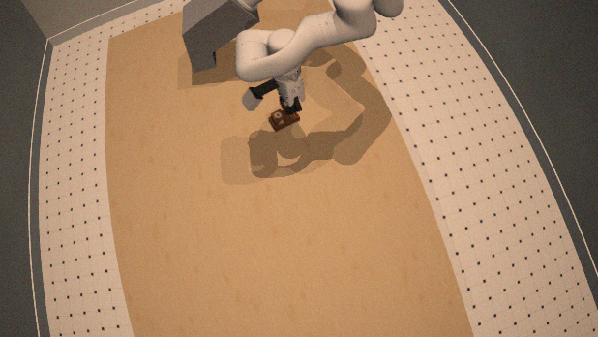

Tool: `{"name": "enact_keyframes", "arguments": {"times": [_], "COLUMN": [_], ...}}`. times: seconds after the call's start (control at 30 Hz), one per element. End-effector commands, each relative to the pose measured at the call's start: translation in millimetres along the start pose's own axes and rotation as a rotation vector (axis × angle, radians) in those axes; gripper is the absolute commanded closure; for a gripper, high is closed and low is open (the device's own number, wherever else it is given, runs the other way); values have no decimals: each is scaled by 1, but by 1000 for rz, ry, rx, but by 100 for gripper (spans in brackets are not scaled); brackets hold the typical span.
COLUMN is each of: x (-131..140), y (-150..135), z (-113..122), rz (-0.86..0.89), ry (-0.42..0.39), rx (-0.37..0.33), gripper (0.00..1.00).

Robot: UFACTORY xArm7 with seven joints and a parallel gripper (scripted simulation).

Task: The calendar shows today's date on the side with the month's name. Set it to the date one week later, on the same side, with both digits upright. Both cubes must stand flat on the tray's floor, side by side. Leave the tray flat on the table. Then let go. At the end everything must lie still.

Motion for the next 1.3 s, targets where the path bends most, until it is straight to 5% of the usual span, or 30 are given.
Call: {"name": "enact_keyframes", "arguments": {"times": [0.0,1.27], "x": [-1,-1], "y": [-1,-1], "z": [0,-23], "rz": [0,0], "ry": [2,2], "rx": [-3,-3], "gripper": [71,71]}}
Point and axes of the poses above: the point where the finger pads meet when closed, its own z axis back along the fingers, its own y axis across the jaws, x = y × z, the point moved 5 cm from there along z, back along the fingers, and after that the axes turned 9 degrees about -z, right-handed, at the moved point
